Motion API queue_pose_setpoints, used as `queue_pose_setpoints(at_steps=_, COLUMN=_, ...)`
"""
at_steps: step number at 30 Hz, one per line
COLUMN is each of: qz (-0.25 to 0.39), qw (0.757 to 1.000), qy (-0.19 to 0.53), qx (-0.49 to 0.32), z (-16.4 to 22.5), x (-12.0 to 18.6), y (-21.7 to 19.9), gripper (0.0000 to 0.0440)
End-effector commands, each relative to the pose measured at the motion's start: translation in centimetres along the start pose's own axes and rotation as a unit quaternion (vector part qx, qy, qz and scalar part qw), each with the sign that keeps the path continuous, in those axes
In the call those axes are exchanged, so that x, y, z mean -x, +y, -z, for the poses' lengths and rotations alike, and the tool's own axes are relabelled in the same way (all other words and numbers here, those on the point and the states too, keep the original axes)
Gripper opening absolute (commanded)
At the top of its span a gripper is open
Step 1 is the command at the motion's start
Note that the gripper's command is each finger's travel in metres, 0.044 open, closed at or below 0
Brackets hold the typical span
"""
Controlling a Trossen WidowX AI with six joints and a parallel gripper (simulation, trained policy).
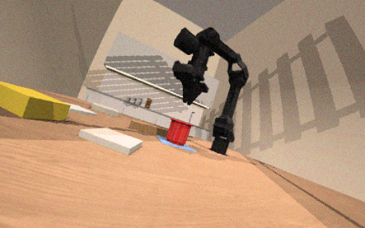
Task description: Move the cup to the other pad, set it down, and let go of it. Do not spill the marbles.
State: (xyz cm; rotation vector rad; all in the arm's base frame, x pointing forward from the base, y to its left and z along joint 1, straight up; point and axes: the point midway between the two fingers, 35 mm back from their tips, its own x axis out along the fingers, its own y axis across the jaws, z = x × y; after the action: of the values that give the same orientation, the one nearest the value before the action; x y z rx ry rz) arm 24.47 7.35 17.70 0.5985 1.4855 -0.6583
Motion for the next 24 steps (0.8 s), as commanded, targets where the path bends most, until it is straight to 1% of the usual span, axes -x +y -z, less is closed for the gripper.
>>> queue_pose_setpoints(at_steps=1, qz=0.017, qw=1.000, qy=0.001, qx=-0.010, z=0.0, x=-1.1, y=-0.2, gripper=0.0157)
queue_pose_setpoints(at_steps=13, qz=0.051, qw=0.998, qy=0.004, qx=-0.022, z=0.2, x=-4.2, y=-0.5, gripper=0.0173)
queue_pose_setpoints(at_steps=24, qz=0.070, qw=0.997, qy=0.006, qx=-0.017, z=0.4, x=-7.2, y=-0.8, gripper=0.0183)
